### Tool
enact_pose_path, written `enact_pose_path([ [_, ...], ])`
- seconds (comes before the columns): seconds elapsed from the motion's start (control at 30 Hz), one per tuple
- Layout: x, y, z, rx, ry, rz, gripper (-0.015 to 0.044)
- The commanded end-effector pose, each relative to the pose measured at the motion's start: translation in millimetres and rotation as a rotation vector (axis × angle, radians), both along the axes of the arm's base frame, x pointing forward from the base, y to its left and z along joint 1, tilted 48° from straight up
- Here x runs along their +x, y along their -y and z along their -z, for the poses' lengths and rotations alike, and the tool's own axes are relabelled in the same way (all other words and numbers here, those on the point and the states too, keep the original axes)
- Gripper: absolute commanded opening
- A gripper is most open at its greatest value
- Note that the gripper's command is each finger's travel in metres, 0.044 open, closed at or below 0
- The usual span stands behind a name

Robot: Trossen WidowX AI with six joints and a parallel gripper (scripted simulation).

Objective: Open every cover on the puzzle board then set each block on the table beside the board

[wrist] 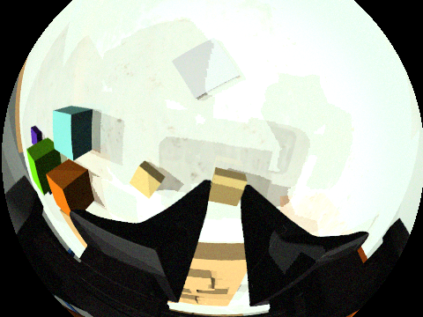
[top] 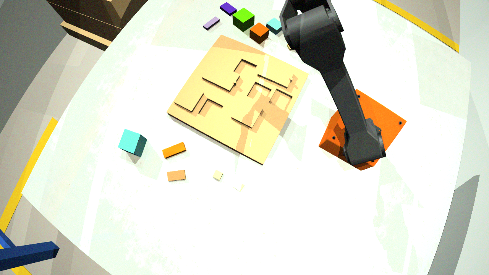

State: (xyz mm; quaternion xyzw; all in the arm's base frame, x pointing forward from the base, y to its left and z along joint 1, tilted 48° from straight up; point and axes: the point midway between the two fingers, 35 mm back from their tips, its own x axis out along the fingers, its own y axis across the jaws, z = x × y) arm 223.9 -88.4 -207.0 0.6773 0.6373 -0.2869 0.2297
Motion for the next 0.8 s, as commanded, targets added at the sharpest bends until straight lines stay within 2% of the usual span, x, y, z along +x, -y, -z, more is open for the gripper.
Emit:
enact_pose_path([
  [0.0,-1,-6,3,0.005,-0.002,0.005,0.0080],
  [0.1,-1,-7,5,0.005,-0.002,0.005,0.0080],
  [0.57,-1,-3,2,0.002,-0.001,-0.001,0.0440],
  [0.77,0,11,-10,0.000,-0.002,0.001,0.0440],
])
